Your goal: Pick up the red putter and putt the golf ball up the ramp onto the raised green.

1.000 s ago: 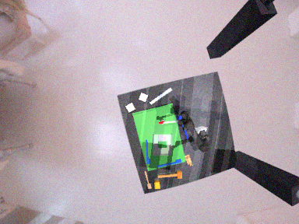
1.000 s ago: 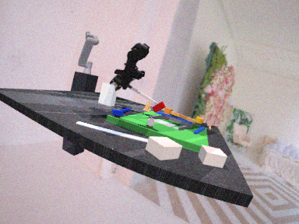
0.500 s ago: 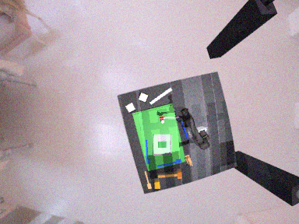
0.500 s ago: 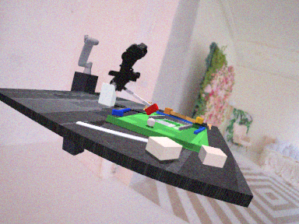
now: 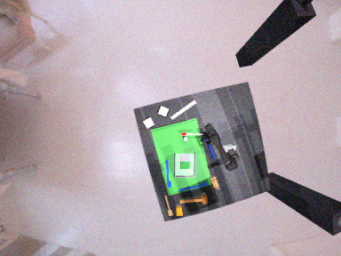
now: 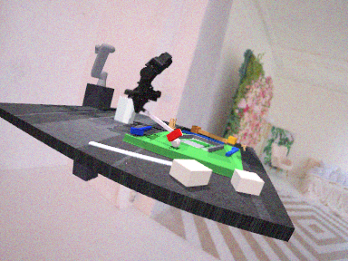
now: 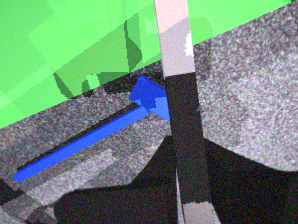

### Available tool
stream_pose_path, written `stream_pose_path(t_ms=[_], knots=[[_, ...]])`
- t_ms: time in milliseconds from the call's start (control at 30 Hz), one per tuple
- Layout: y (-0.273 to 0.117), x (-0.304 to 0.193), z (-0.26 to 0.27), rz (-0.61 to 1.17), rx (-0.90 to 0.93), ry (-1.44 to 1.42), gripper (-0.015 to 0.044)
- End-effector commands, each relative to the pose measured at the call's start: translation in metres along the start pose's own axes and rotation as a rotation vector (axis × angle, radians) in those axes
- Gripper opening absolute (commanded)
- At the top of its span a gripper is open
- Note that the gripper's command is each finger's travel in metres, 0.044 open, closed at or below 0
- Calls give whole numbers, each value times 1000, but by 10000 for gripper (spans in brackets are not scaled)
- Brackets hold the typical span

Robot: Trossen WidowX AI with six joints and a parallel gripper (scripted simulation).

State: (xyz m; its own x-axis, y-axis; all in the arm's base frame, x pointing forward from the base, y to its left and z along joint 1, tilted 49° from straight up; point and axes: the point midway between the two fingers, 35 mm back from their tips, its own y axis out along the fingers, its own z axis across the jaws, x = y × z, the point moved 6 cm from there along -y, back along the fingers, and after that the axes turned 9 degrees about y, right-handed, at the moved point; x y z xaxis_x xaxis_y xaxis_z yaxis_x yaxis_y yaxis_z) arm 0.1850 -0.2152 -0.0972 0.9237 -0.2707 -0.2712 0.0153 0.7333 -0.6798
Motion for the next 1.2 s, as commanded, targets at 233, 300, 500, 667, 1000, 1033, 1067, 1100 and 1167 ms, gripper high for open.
stream_pose_path(t_ms=[233, 300, 500, 667, 1000, 1033, 1067, 1100, 1167], knots=[[20, -1, 2, 0, 11, 6, 0], [23, -1, 2, 0, 12, 6, 0], [23, -1, 1, 4, 3, 0, 0], [23, -1, 1, 4, 3, 0, 0], [24, 2, -16, 1, 6, 4, 0], [25, 3, -21, 0, 7, 4, 0], [25, 3, -25, -1, 8, 5, 0], [25, 4, -27, -1, 9, 6, 0], [25, 4, -28, -1, 9, 6, 0]])
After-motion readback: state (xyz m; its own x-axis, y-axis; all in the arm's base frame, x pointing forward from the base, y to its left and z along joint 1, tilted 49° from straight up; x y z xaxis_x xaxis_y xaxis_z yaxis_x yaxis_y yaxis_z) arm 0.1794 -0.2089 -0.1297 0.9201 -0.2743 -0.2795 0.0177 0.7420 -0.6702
